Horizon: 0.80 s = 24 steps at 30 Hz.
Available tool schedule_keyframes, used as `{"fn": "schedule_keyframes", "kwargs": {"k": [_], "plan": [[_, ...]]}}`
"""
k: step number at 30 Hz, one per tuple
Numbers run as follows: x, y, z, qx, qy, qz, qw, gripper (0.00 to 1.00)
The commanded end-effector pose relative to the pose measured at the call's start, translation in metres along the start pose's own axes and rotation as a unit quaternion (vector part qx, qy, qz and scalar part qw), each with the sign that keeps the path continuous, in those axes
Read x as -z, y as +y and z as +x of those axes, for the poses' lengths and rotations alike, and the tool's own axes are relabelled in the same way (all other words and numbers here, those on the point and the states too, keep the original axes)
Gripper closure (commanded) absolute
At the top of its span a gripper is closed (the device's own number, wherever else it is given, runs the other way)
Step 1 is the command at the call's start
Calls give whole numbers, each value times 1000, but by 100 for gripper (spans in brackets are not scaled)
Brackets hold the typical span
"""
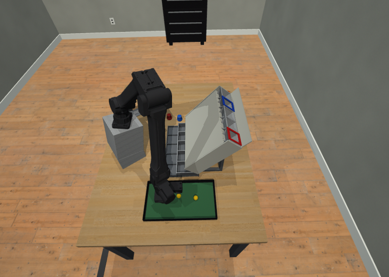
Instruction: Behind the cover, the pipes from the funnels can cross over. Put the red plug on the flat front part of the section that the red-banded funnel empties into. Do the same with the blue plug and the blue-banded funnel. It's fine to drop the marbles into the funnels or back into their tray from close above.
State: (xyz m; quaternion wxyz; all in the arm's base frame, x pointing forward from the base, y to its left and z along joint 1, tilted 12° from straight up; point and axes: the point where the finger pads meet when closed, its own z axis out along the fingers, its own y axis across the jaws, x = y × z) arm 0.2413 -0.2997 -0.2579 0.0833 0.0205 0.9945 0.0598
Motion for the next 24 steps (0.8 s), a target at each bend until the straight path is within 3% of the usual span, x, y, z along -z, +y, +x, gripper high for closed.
{"fn": "schedule_keyframes", "kwargs": {"k": [1, 23, 24], "plan": [[-1, -4, -4, -2, -3, 5, 1000, 44], [-1, -4, -4, -2, -3, 5, 1000, 44], [-1, -4, -4, -2, -3, 5, 1000, 100]]}}
